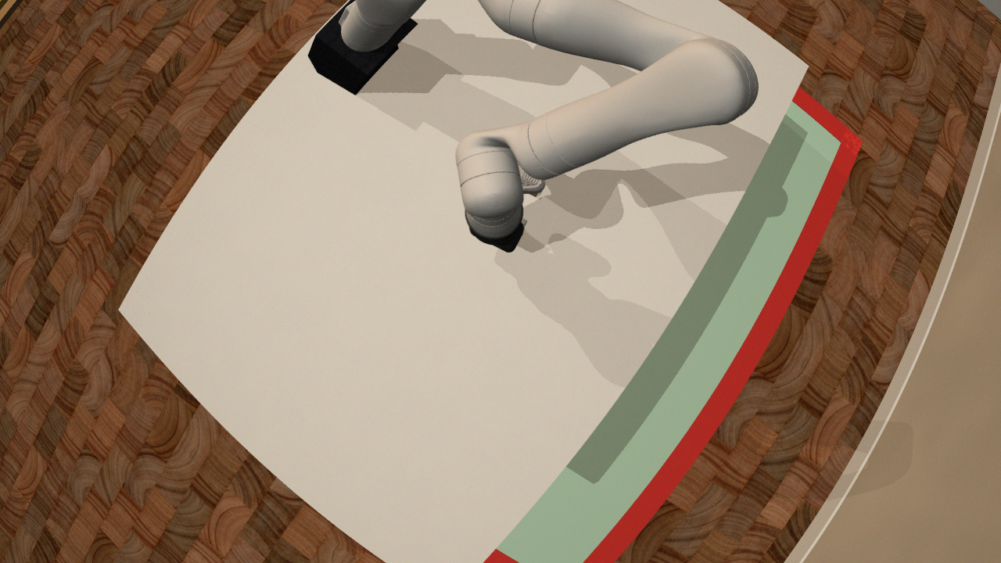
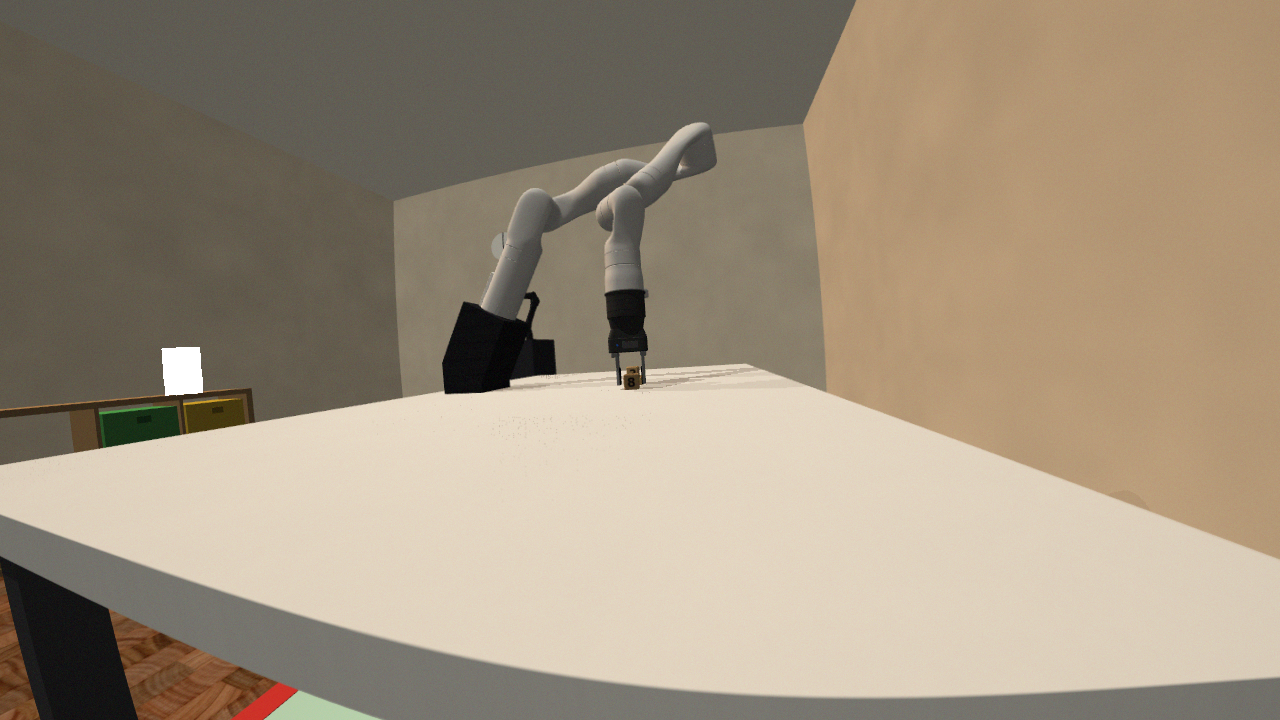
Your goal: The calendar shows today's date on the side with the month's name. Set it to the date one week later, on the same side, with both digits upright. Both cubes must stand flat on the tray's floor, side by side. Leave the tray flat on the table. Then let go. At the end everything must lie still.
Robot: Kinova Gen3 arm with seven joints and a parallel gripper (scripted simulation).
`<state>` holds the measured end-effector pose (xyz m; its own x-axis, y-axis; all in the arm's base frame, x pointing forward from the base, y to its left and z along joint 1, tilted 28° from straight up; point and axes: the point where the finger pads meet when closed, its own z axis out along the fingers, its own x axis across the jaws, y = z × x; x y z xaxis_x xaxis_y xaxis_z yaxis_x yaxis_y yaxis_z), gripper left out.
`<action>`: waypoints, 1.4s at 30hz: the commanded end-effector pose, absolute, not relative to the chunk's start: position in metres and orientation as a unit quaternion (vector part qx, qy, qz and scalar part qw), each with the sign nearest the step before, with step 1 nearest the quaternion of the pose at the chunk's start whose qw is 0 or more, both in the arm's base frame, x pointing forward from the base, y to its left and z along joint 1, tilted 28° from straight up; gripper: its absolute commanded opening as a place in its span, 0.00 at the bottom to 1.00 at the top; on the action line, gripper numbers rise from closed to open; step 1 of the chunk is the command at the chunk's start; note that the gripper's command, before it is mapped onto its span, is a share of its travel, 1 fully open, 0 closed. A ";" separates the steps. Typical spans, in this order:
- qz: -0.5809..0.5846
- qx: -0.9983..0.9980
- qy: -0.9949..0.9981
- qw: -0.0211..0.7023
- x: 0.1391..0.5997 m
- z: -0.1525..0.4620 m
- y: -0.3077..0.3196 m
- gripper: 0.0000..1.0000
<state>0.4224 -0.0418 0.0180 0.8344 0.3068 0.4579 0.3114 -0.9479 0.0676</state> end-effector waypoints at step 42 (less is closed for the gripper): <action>-0.239 -0.958 -0.161 0.005 0.423 0.018 -0.042 0.57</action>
<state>0.4224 -0.0418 0.0179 0.8345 0.3067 0.4578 0.3113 -0.9479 0.0676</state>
